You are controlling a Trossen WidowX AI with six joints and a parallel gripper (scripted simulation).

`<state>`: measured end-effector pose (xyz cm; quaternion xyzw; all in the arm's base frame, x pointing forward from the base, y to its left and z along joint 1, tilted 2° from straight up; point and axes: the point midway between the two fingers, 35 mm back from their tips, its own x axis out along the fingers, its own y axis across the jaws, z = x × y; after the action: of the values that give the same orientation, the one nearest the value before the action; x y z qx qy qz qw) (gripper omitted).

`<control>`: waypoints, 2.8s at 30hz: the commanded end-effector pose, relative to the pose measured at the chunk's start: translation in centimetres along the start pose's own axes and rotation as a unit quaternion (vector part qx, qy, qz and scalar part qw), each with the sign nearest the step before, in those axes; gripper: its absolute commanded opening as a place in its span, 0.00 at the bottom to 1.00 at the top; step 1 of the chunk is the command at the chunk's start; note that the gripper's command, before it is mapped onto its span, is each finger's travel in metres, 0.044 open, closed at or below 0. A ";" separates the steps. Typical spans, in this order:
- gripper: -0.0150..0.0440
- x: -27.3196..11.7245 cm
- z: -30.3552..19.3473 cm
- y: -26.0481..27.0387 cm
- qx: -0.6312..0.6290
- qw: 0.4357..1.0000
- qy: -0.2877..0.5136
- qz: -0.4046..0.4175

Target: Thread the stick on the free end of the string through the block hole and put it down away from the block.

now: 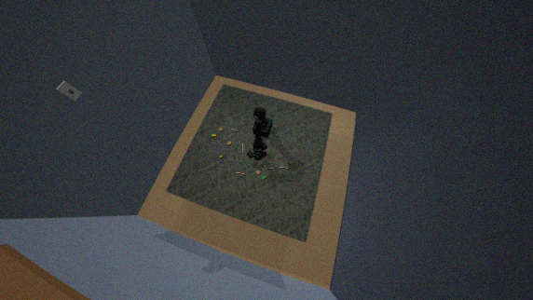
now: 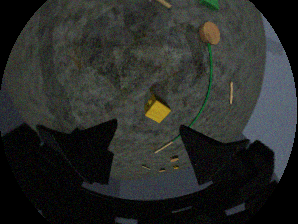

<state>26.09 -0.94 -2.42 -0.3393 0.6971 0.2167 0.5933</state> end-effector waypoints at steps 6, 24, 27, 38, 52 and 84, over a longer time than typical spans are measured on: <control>1.00 -1.2 0.0 -1.8 -0.336 0.936 -0.103 0.004; 1.00 -1.2 0.0 -1.8 -0.336 0.936 -0.103 0.004; 1.00 -1.2 0.0 -1.8 -0.336 0.936 -0.103 0.004; 0.66 -1.1 -0.1 -1.7 -0.336 0.936 -0.103 0.004; 0.48 -1.1 -0.1 -1.7 -0.334 0.937 -0.101 0.005; 0.57 -1.1 -0.1 -1.7 -0.334 0.937 -0.101 0.005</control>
<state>27.33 -1.95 -1.15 -0.4906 0.5227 0.4732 0.5120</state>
